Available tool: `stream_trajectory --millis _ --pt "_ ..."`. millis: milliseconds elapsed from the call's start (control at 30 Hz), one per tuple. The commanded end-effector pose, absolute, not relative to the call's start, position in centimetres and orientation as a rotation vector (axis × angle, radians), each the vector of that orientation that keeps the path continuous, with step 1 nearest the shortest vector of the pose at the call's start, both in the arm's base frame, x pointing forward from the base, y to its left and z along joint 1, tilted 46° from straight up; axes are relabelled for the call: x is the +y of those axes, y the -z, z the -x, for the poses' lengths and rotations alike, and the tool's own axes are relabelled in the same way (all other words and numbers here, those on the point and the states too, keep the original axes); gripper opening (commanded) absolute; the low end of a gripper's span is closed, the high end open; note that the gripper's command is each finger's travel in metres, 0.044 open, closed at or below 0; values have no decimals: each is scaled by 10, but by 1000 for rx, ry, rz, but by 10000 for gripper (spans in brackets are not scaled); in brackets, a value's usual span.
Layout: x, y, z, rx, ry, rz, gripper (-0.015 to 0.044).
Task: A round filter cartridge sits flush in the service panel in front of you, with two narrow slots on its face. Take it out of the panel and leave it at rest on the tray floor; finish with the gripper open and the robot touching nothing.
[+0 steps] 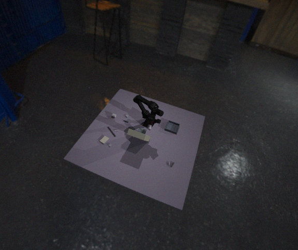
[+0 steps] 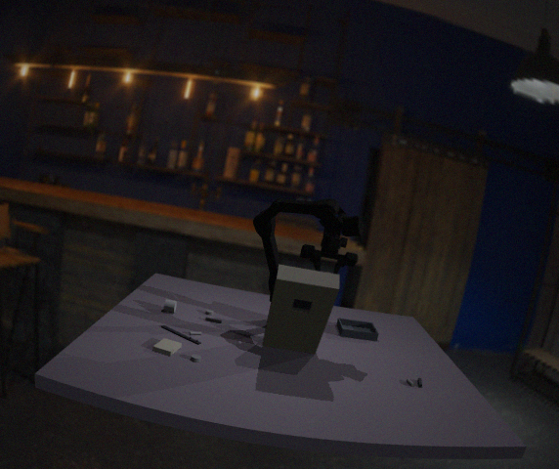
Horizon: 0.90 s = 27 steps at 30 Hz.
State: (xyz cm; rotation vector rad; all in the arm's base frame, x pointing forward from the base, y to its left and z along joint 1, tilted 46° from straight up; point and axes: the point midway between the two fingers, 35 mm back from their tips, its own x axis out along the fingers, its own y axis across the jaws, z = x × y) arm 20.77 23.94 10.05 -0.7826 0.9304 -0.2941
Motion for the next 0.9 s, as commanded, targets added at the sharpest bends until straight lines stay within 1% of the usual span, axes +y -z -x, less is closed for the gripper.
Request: stream_trajectory --millis 0,67,233,567,867 --pt "254 -84 -206 927 290 763 0" --pt "245 -92 -206 934 288 787 0" --pt "263 -71 -186 1024 151 879 0" --pt "302 -26 -134 1179 -218 1092 0" --pt "334 7 -80 1245 -606 1274 0"
